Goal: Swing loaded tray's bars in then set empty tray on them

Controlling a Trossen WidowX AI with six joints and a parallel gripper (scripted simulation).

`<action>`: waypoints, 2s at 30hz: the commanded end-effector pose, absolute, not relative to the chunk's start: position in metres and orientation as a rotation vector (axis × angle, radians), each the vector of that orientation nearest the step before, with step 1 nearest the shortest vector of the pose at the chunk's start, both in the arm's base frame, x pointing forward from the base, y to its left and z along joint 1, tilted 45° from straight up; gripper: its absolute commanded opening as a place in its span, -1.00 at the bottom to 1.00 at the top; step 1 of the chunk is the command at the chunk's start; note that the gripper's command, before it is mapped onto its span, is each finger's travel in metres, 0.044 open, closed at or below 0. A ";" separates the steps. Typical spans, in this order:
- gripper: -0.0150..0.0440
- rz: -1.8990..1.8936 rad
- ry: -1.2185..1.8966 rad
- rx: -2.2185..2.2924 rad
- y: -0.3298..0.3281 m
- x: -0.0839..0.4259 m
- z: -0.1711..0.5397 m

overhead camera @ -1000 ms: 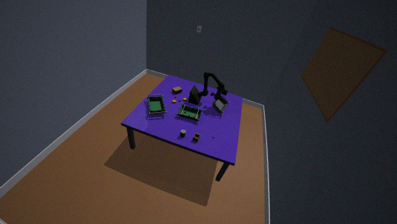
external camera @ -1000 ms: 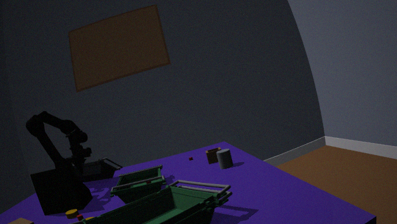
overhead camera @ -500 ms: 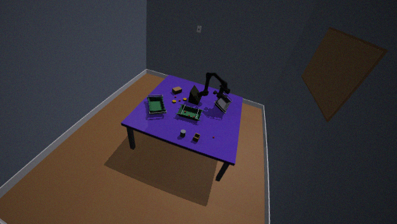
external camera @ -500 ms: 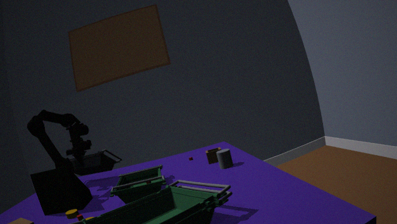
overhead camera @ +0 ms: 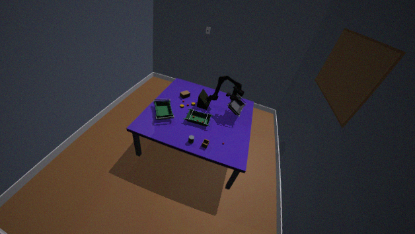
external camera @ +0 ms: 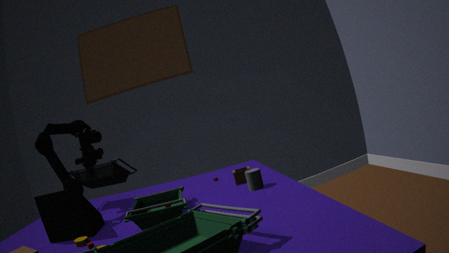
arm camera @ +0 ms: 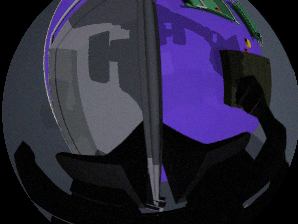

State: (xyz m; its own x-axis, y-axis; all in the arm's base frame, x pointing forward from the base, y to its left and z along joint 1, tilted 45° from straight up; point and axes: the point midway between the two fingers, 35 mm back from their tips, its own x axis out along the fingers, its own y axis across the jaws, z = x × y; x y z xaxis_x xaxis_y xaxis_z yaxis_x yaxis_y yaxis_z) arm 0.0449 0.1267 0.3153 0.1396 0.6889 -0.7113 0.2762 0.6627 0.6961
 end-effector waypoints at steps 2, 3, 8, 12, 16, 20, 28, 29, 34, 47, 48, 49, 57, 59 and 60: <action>-0.49 0.388 1.422 0.874 0.123 0.042 0.337; -0.49 0.388 1.422 0.874 0.123 0.042 0.338; -0.49 0.388 1.422 0.874 0.123 0.042 0.338; -0.49 0.388 1.422 0.874 0.123 0.042 0.338; -0.49 0.388 1.422 0.874 0.123 0.042 0.338; -0.49 0.388 1.422 0.874 0.123 0.042 0.338; -0.49 0.388 1.422 0.874 0.123 0.042 0.338; -0.49 0.388 1.422 0.874 0.123 0.042 0.338; -0.49 0.358 1.425 0.879 0.126 0.050 0.337; -0.49 0.207 1.442 0.914 0.135 0.094 0.328; -0.49 0.196 1.444 0.918 0.135 0.097 0.327; -0.49 0.184 1.446 0.921 0.135 0.101 0.326; -0.49 0.095 1.461 0.951 0.134 0.130 0.318; -0.49 0.073 1.465 0.959 0.133 0.137 0.315; -0.49 0.063 1.467 0.963 0.132 0.140 0.314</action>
